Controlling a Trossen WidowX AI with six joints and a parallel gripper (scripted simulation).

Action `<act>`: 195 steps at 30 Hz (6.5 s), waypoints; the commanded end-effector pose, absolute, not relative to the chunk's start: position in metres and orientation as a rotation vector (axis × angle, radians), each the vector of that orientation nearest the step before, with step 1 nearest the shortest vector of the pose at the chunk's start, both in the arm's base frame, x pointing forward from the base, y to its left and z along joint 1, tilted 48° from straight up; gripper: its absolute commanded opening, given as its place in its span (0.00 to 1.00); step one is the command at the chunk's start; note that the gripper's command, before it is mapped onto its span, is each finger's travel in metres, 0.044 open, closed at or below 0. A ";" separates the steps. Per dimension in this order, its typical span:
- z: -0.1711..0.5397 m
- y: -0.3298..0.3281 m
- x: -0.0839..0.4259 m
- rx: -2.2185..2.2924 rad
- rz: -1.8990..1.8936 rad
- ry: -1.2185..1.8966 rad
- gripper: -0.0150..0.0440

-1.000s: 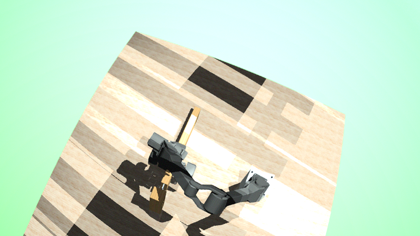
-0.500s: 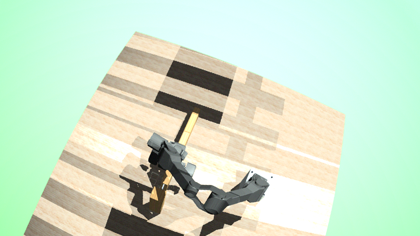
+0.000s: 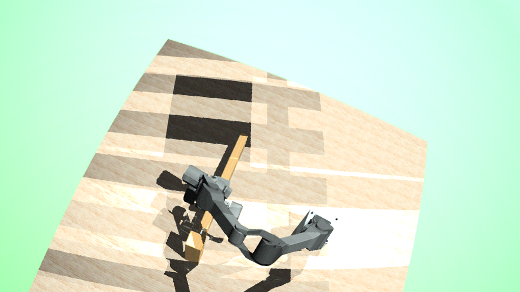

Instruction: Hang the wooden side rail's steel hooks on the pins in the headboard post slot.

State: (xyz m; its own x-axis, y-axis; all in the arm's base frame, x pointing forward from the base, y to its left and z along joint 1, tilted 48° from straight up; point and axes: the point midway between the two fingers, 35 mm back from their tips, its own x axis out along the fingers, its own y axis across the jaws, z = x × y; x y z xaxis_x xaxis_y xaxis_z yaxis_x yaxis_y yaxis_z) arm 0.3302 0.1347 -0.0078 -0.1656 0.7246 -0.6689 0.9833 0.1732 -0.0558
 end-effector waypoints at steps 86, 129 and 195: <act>0.001 0.140 0.331 1.614 -0.682 1.947 0.25; 0.005 0.143 0.330 1.614 -0.682 1.947 0.25; 0.010 0.148 0.330 1.614 -0.682 1.948 0.25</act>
